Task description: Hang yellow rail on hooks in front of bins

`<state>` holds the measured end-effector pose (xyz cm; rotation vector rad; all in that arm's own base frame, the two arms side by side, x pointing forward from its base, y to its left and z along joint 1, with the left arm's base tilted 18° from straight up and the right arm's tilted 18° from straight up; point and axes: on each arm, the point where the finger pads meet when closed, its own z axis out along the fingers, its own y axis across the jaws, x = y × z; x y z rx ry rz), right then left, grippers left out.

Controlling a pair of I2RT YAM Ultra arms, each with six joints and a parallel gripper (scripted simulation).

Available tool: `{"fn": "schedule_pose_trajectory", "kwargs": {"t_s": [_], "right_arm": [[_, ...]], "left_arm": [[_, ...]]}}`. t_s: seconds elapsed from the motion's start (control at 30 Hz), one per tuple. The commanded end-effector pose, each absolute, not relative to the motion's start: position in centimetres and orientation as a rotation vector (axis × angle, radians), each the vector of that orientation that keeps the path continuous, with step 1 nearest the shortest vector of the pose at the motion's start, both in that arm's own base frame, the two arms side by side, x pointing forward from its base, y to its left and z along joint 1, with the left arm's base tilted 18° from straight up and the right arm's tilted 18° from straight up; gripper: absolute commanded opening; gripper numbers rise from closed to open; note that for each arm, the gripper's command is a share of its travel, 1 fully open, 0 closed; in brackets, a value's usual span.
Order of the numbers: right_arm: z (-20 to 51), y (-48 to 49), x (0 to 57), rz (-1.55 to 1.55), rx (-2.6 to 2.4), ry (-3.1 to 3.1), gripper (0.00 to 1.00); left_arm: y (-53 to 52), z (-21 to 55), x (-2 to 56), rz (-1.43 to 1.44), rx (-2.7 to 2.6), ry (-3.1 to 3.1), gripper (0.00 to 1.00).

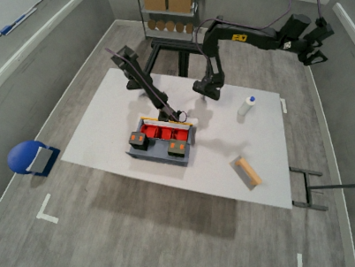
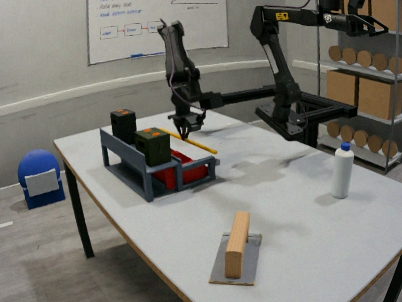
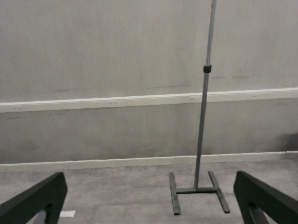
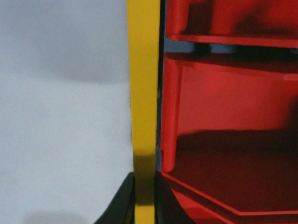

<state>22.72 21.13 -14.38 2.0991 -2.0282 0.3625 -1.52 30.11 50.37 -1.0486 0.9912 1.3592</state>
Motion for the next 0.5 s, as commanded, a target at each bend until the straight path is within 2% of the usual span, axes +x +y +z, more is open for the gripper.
{"fn": "schedule_pose_trajectory", "kwargs": {"t_s": [0.0, 0.47], "right_arm": [[-12.88, 23.4, 24.52, 0.369, 2.167, -2.08, 0.0], [-12.85, 23.23, 24.44, 0.369, 2.162, -2.083, 0.0]], "left_arm": [[28.75, 51.78, -1.77, 1.389, -1.011, 0.954, 1.0], [28.75, 51.78, -1.77, 1.389, -1.011, 0.954, 1.0]]}}
